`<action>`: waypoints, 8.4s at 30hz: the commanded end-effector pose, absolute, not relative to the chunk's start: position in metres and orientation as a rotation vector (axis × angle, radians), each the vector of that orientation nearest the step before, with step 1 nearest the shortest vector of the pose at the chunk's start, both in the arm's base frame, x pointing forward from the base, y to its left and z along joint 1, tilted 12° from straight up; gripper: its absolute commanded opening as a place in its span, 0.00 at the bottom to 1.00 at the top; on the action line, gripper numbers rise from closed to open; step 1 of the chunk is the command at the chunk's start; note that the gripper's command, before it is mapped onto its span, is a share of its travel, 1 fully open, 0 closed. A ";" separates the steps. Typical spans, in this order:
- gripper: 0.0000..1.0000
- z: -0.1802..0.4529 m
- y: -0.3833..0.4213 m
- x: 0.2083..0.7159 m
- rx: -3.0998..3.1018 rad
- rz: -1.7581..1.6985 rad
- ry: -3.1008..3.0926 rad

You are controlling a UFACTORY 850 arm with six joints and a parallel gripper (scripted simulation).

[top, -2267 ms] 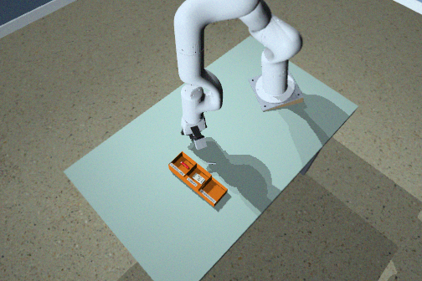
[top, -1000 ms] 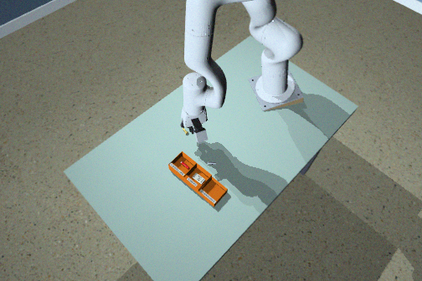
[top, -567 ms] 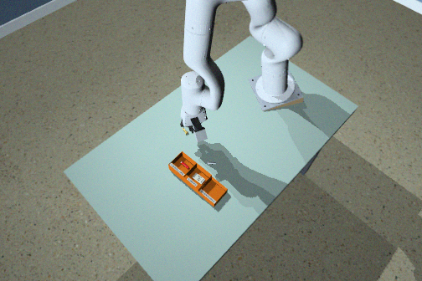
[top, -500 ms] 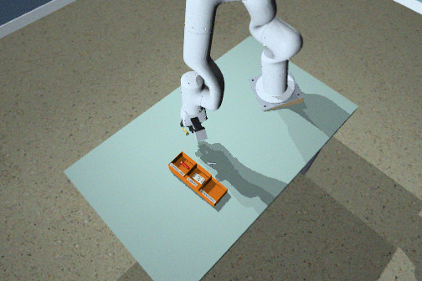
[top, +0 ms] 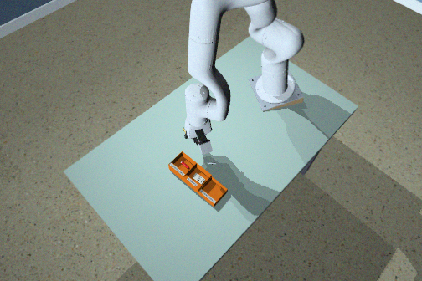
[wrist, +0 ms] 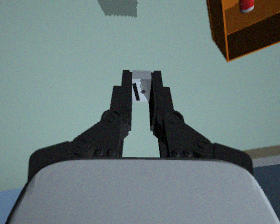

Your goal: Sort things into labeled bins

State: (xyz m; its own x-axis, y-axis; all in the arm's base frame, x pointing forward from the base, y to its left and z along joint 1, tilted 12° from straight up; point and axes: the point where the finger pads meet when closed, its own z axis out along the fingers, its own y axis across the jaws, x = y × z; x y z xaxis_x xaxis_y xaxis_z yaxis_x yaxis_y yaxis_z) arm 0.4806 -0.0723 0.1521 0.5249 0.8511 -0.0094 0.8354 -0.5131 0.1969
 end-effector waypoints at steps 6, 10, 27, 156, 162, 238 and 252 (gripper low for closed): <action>0.00 0.152 -0.029 0.510 2.580 0.128 1.438; 0.00 0.152 -0.009 0.524 2.580 0.128 1.438; 0.00 0.151 0.056 0.566 2.440 0.104 1.655; 0.29 0.151 0.102 0.597 2.129 0.056 2.028; 0.29 0.150 0.102 0.597 2.129 0.056 2.028; 1.00 0.278 0.118 0.575 2.129 0.056 2.028; 1.00 0.278 0.118 0.575 2.129 0.056 2.028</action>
State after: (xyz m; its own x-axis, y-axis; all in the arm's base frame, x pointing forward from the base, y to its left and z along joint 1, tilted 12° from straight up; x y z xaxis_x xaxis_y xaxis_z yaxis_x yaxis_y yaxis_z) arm 0.5747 0.1176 0.2772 0.0576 0.9922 -0.1105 0.9850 -0.0384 0.1681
